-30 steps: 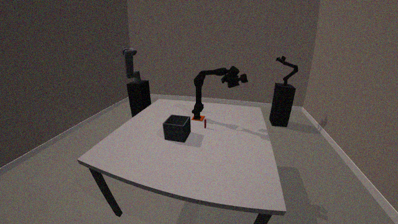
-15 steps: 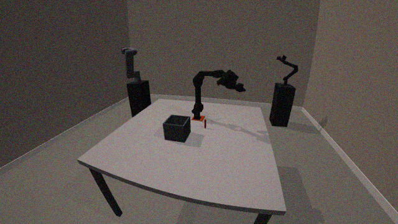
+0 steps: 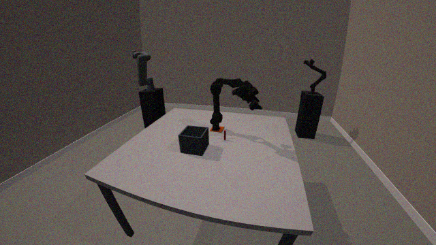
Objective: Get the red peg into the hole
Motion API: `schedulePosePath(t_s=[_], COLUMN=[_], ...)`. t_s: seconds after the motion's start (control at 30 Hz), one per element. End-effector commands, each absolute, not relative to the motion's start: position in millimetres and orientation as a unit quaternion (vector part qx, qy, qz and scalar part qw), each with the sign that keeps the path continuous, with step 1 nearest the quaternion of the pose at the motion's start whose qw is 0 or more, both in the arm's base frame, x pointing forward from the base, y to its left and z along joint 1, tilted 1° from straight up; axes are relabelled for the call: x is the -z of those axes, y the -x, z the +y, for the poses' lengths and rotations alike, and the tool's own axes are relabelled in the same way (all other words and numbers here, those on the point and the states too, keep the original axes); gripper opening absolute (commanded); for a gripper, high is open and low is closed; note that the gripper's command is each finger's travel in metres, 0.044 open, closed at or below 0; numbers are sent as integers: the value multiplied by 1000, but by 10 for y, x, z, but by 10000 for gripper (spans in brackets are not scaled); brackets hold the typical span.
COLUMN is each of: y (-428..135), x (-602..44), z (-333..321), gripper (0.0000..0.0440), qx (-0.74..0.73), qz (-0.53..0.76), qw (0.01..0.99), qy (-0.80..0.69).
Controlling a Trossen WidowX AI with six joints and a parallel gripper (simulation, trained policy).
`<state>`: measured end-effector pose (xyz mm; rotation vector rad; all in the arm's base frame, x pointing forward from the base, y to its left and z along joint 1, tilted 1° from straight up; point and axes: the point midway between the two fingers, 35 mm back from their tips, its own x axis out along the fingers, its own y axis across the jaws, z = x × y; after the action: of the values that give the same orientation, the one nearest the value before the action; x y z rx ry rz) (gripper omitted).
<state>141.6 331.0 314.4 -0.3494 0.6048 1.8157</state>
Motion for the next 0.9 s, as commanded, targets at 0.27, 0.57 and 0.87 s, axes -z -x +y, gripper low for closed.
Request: schedulePosePath(t_s=[0.27, 0.57, 0.87], y=[-1686, -1839, -1932], x=[-2879, -2673, -2472], z=[3003, 2743, 2474], gripper=[440, 440, 440], qx=[-666, -567, -455], qz=[402, 500, 583], qw=[623, 654, 671], qy=[81, 17, -53])
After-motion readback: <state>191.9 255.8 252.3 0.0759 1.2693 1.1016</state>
